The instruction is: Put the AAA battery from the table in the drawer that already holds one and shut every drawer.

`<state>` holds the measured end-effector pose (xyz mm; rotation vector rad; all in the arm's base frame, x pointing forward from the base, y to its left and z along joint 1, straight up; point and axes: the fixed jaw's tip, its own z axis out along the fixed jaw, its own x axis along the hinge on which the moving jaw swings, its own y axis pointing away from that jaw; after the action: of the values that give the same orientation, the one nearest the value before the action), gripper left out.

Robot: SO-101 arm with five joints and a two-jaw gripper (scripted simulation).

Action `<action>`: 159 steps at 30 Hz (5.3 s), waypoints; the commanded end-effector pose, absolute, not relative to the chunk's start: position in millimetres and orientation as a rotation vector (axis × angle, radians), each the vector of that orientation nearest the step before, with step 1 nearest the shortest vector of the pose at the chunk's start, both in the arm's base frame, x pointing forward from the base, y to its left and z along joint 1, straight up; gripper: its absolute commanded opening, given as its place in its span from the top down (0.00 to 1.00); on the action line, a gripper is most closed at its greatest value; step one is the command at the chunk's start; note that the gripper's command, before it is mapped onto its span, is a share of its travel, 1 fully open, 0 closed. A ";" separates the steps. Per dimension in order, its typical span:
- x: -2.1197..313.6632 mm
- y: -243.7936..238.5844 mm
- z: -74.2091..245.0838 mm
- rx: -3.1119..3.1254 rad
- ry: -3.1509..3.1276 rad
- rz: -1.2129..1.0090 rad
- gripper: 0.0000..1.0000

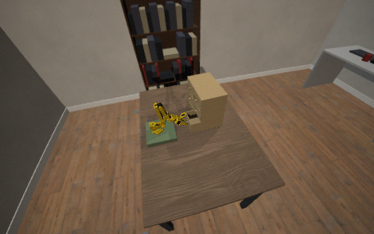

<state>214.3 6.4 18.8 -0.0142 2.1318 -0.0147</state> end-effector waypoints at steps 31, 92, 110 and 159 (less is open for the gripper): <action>197.5 2.4 25.3 -0.034 2.258 -0.044 0.79; 199.7 2.9 55.5 -0.025 2.434 -0.031 0.79; 172.5 3.0 78.8 -0.022 2.551 -0.028 0.79; 180.0 -5.5 142.2 0.051 2.356 -0.051 0.79</action>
<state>177.6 -3.9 138.0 0.0323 2.3777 -0.0505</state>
